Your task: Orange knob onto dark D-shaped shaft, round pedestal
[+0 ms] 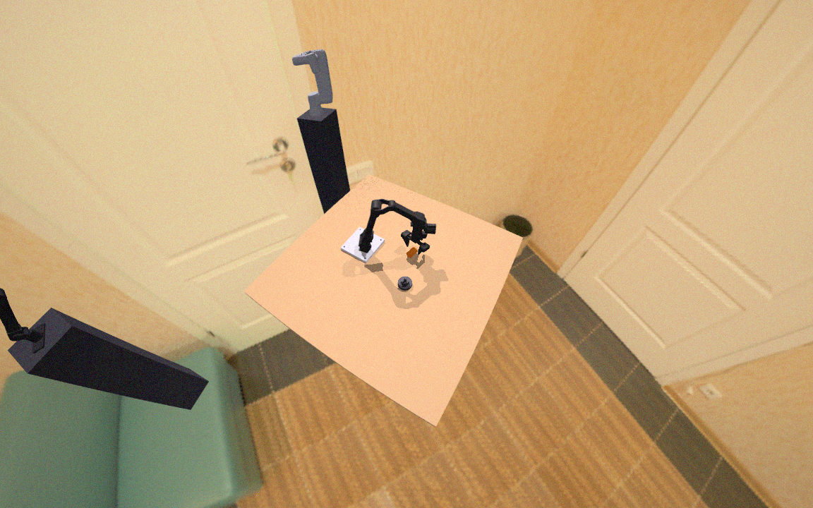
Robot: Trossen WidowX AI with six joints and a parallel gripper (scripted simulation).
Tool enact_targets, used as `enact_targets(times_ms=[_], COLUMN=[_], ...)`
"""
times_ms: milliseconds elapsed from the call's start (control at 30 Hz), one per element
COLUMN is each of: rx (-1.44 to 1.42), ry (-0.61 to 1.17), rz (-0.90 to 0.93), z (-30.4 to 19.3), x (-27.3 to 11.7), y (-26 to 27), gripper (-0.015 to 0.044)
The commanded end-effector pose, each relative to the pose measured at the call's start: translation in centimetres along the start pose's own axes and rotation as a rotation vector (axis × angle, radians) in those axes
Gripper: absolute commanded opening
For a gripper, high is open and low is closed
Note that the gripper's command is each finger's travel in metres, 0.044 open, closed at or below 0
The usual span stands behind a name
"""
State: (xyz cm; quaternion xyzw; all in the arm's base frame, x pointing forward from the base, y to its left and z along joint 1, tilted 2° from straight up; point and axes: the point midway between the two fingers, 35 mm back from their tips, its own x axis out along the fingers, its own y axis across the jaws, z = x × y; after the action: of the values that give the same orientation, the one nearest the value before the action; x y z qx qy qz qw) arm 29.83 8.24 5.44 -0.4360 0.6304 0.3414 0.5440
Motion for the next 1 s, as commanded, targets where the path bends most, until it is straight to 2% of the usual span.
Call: enact_targets(times_ms=[0, 300, 567, 867, 967], rx=[-0.004, -0.004, -0.004, -0.004, -0.004], ry=[-0.004, -0.003, -0.003, -0.003, -0.003], rz=[0.001, 0.001, 0.001, 0.001, 0.001], z=[0.1, 0.3, 0.3, 0.3, 0.3], x=[0.7, 1.9, 1.9, 1.9, 1.9], y=[0.0, 0.1, 0.1, 0.1, 0.1], gripper=[0.0440, 0.0440, 0.0240, 0.0240, 0.0220])
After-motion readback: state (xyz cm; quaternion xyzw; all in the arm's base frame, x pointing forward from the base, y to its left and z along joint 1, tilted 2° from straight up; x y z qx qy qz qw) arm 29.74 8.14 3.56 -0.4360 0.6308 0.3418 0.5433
